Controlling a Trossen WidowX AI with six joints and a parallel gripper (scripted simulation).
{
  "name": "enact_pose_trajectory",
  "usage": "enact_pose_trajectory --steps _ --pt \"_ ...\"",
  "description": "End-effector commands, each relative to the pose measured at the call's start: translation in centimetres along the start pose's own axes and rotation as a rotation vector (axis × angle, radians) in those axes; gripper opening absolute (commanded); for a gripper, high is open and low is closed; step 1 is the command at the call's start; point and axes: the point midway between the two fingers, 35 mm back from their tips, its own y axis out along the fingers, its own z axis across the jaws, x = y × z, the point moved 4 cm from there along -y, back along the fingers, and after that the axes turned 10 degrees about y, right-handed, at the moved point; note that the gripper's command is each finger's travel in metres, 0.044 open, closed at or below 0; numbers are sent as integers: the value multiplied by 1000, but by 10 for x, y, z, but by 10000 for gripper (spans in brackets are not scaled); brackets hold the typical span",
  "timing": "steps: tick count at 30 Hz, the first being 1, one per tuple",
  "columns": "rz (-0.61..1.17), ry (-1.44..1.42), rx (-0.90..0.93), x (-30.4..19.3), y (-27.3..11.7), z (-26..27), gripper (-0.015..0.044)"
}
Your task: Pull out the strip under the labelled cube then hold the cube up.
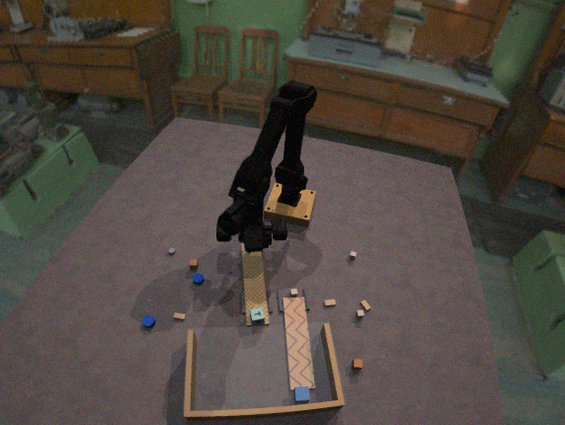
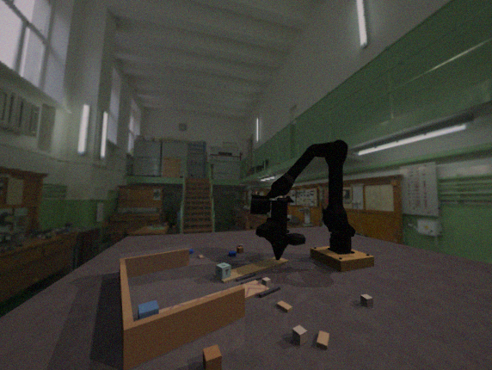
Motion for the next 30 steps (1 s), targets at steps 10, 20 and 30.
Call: enact_pose_trajectory --steps 10,20,30 --pt "16 0 2 3 -21 -1 0" --pt "31 -140 5 23 -41 3 105" --pt "27 -155 6 62 -46 10 368"
